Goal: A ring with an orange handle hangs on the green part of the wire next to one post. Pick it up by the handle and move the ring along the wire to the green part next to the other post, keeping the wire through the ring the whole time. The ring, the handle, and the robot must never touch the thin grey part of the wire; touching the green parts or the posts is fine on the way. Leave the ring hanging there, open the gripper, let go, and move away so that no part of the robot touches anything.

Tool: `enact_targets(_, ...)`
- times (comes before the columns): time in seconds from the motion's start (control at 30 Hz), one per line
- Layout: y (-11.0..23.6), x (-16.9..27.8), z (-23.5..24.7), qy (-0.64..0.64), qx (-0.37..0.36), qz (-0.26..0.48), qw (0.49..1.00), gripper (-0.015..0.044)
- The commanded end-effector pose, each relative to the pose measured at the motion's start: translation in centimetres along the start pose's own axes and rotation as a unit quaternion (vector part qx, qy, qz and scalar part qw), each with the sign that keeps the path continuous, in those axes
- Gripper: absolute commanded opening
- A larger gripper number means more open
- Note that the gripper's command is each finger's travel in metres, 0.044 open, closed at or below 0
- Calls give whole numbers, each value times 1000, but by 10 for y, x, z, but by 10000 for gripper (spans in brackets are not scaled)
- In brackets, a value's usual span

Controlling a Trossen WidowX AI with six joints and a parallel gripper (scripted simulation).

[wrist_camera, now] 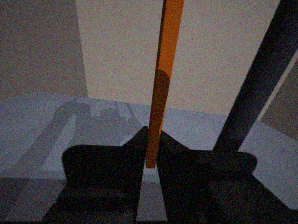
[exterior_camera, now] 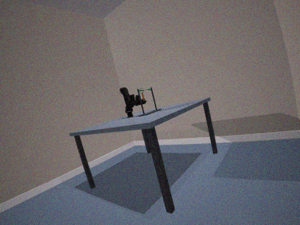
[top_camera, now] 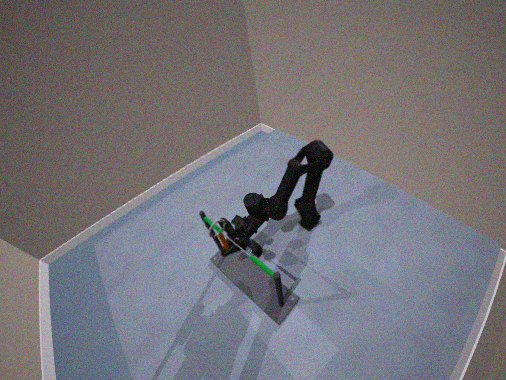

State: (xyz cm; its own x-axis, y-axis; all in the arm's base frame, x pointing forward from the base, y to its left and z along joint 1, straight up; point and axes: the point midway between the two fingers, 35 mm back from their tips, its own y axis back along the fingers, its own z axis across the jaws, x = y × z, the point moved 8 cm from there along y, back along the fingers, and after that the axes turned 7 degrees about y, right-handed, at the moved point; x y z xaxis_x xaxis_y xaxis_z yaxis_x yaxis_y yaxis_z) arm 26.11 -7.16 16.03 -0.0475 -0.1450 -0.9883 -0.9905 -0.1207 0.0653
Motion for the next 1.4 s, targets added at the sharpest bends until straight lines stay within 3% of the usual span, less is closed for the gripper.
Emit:
enact_targets(0.0, 0, 0, 3, -2, 1, 2, 1000, -150)
enact_targets(1.37, 0, -5, 45, -8, 2, -1, 1000, -150)
